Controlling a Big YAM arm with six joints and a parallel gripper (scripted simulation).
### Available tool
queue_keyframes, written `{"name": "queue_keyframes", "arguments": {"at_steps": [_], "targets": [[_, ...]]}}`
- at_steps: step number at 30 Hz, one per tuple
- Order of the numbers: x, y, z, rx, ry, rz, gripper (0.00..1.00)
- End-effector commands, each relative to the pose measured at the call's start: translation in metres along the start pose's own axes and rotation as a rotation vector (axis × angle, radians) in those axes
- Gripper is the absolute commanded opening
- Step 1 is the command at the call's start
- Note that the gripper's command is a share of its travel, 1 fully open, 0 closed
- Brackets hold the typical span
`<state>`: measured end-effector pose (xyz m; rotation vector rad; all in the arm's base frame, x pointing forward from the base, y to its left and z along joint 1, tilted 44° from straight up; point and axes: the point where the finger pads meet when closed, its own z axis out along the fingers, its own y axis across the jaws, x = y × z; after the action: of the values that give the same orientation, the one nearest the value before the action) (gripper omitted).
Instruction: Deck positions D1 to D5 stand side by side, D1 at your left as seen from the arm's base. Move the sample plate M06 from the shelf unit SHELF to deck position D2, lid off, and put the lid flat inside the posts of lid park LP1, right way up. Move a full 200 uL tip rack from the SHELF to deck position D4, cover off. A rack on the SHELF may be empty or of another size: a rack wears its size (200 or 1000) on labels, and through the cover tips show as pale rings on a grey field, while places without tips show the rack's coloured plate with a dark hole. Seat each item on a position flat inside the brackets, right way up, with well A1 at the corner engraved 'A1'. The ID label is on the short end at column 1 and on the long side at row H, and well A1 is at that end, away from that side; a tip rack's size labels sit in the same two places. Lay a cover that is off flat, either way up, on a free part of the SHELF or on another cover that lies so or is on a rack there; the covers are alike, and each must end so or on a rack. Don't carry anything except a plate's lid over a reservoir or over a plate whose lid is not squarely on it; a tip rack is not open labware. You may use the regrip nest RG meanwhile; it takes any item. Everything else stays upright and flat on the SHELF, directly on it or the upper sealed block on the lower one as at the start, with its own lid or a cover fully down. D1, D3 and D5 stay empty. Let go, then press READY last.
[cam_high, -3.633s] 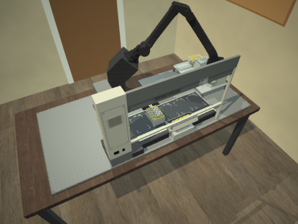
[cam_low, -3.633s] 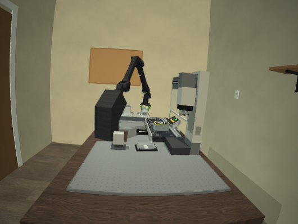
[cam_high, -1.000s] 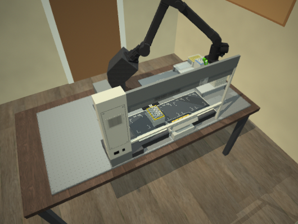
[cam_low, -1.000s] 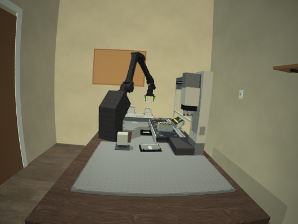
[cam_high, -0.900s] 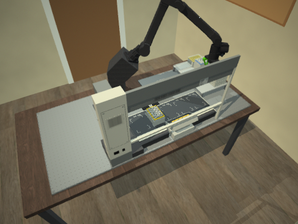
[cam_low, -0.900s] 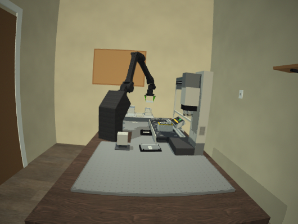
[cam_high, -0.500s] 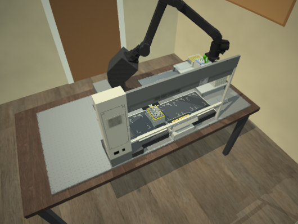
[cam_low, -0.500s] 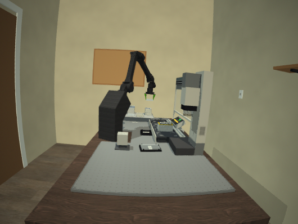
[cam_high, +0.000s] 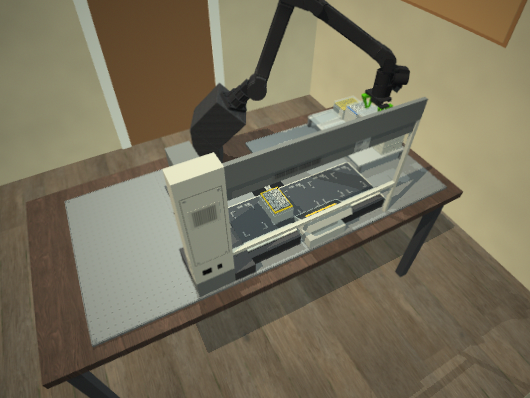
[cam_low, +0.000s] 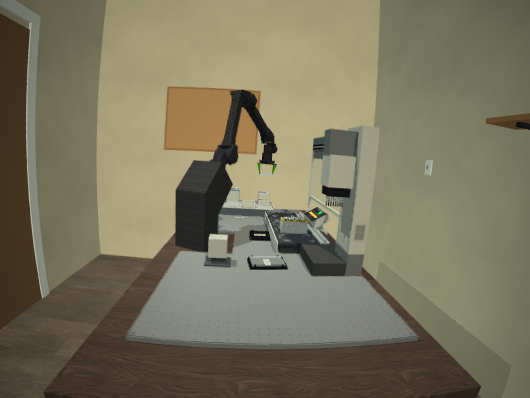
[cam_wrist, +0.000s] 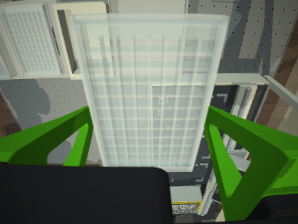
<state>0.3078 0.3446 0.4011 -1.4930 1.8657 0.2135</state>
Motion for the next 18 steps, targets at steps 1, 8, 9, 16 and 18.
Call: {"name": "queue_keyframes", "arguments": {"at_steps": [1, 8, 9, 16, 18], "targets": [[-0.025, -0.016, -0.043, 0.046, -0.077, -0.01, 0.0], [-0.017, -0.009, -0.022, 0.025, -0.047, -0.004, 0.0], [-0.017, -0.009, -0.022, 0.025, -0.047, -0.004, 0.0], [0.005, -0.01, -0.024, 0.033, -0.05, -0.008, 0.0], [0.005, -0.01, -0.024, 0.033, -0.05, -0.008, 0.0]]}}
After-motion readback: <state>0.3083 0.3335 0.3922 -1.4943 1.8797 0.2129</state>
